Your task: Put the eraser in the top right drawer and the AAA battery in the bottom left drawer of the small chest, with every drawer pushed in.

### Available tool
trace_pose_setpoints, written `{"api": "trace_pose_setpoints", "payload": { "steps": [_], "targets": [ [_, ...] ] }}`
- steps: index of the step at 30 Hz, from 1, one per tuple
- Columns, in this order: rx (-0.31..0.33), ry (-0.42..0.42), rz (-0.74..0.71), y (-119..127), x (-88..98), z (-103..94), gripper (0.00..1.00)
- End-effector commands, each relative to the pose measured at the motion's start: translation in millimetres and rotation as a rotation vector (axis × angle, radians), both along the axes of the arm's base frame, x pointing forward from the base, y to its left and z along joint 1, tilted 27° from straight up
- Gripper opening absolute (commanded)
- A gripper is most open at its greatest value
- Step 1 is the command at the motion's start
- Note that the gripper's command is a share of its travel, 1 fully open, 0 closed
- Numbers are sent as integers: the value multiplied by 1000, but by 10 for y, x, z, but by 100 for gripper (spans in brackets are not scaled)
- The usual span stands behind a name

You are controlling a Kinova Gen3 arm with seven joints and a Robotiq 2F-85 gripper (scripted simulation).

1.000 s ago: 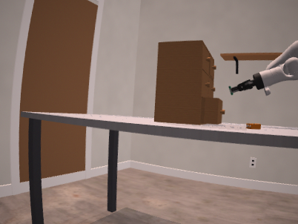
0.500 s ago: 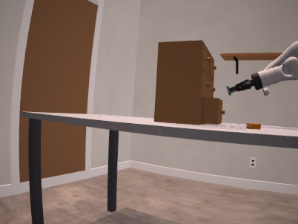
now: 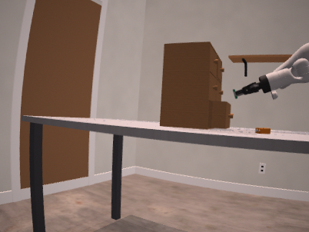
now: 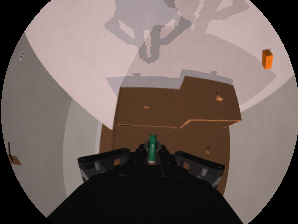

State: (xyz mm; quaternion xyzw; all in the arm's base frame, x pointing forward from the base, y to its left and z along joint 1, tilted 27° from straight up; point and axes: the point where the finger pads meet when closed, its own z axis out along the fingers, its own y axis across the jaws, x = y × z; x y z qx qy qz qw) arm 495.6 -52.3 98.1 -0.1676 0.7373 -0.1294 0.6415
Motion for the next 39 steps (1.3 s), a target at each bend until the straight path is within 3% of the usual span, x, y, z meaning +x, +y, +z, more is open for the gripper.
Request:
{"api": "trace_pose_setpoints", "payload": {
  "steps": [1, 39],
  "targets": [
    [-1, -3, -3, 64, 37, -30, 5],
    [-3, -4, -2, 525, 221, -269, 5]
  ]
}}
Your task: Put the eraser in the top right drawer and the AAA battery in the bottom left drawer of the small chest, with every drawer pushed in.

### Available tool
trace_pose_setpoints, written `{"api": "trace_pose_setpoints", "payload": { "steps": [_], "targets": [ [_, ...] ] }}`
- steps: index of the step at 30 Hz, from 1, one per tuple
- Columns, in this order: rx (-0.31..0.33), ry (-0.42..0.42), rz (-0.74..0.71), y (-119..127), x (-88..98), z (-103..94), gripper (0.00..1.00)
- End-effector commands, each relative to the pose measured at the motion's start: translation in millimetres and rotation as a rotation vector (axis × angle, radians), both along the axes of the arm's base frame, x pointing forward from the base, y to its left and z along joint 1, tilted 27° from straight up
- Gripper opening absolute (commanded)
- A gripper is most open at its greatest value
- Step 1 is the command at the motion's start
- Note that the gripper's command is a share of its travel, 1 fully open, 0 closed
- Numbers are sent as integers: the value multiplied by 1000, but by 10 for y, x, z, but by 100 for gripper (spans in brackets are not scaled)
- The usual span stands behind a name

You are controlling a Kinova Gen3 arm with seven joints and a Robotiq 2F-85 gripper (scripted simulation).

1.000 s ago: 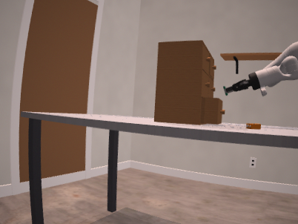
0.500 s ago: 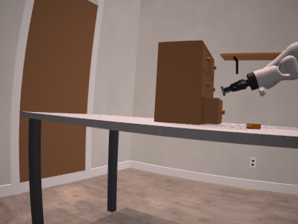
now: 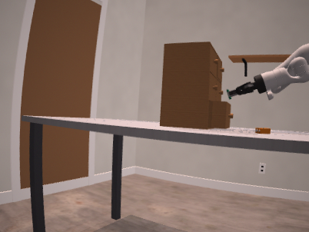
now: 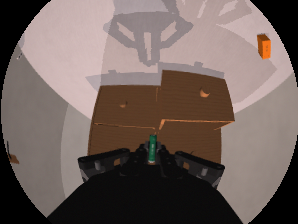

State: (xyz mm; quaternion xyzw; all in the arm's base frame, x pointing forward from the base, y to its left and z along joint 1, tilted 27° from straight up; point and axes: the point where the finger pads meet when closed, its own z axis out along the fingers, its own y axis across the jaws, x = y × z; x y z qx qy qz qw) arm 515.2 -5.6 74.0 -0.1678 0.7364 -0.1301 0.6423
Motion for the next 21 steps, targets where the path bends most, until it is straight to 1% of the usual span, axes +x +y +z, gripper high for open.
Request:
{"api": "trace_pose_setpoints", "payload": {
  "steps": [1, 21],
  "targets": [
    [-3, -4, -2, 54, 29, -17, 5],
    [-3, -3, -2, 301, 126, -150, 5]
  ]
}}
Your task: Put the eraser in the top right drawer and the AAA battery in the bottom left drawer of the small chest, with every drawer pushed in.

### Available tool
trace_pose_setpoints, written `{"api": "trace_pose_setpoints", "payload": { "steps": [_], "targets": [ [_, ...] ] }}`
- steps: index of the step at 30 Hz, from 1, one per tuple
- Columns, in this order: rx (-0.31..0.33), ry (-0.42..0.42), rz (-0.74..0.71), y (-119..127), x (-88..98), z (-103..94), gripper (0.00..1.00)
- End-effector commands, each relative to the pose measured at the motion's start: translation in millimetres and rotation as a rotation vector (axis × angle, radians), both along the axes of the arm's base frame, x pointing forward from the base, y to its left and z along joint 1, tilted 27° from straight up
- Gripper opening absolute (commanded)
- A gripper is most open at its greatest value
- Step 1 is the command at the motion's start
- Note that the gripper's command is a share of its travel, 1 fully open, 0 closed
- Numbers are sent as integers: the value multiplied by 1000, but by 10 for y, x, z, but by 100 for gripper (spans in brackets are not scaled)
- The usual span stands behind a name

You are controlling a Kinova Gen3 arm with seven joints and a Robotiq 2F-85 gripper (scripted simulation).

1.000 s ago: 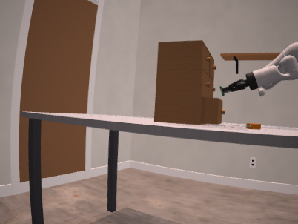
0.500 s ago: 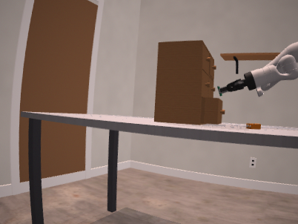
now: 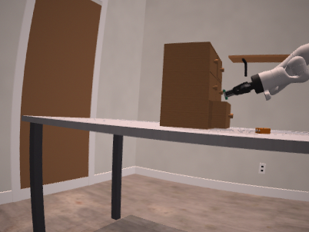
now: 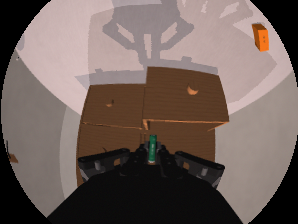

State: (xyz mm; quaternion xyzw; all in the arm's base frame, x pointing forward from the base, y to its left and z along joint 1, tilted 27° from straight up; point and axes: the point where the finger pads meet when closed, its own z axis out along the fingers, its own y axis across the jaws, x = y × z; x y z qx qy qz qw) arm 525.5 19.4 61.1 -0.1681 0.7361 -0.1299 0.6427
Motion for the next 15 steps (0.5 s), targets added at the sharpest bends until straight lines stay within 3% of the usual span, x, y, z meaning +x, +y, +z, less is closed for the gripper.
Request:
{"api": "trace_pose_setpoints", "payload": {
  "steps": [1, 15],
  "targets": [
    [-3, -2, -3, 63, 28, -27, 5],
    [-4, -4, -3, 181, 79, -81, 5]
  ]
}}
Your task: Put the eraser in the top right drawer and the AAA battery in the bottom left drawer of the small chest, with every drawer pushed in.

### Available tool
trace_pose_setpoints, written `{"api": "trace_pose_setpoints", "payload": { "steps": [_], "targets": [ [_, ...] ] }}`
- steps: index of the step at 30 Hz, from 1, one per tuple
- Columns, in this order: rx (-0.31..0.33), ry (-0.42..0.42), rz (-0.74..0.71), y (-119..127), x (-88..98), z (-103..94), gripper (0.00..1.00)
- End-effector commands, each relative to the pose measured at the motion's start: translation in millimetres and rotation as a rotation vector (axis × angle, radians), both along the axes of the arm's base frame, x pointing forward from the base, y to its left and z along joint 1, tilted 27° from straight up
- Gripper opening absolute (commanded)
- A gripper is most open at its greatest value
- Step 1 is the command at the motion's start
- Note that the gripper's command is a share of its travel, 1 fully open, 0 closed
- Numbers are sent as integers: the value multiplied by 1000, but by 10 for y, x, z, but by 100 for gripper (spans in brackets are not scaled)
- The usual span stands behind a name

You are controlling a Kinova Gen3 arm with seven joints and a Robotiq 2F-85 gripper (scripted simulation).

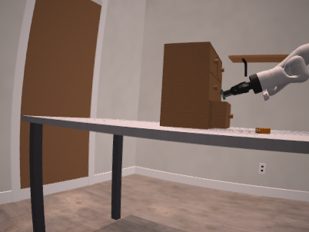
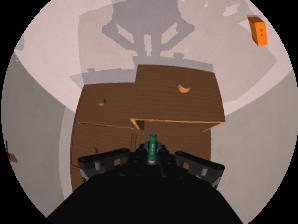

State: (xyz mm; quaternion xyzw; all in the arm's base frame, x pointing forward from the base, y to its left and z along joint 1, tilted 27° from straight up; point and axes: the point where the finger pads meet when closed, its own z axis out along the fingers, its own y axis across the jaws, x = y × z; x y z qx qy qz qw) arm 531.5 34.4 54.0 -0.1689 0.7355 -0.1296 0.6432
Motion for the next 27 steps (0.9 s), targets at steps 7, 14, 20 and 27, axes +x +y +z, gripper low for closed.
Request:
{"api": "trace_pose_setpoints", "payload": {
  "steps": [7, 14, 20, 27],
  "targets": [
    [-4, -3, -5, 76, 38, -32, 5],
    [-4, -3, -5, 99, 48, -44, 5],
    [-4, -3, -5, 117, 55, -53, 5],
    [-3, -3, -4, 128, 56, -58, 5]
  ]
}}
